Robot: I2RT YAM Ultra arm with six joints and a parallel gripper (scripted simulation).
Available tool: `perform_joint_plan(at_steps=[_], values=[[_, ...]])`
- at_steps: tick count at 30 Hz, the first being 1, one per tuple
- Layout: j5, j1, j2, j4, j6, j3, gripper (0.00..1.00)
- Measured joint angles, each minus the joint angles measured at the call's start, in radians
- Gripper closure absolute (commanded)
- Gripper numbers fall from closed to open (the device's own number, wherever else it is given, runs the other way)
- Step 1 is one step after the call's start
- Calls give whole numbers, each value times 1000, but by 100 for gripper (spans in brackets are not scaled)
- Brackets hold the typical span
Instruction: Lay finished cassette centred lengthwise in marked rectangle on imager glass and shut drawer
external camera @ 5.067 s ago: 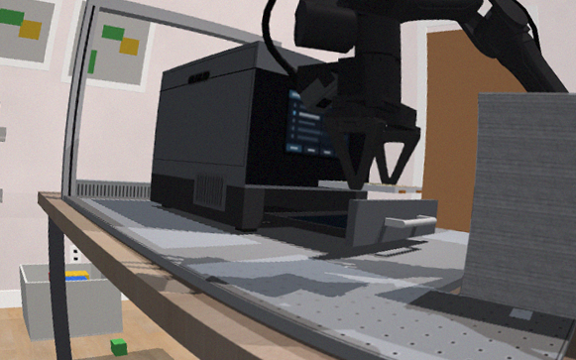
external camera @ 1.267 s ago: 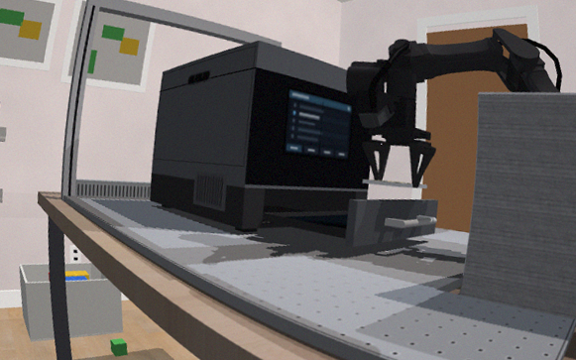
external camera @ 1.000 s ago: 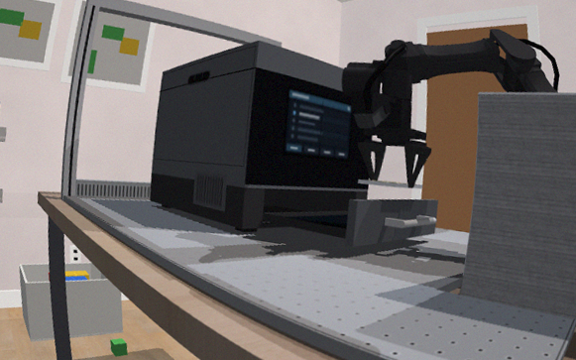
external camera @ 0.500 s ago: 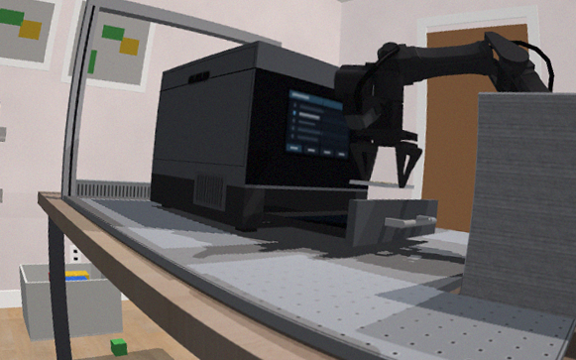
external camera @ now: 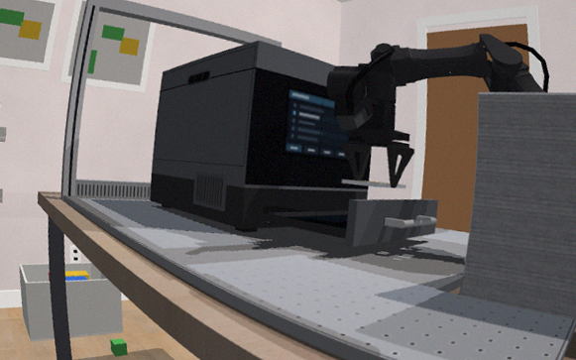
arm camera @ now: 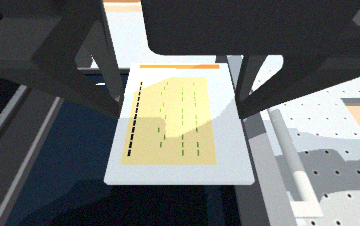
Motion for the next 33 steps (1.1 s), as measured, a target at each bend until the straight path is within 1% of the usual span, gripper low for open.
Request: perform_joint_plan(at_steps=[7,27,33], values=[[2,-7,26,-16,-8,44,100],[7,-27,123,-72,-33,218,100],[8,-31,129,-75,-38,226,100]])
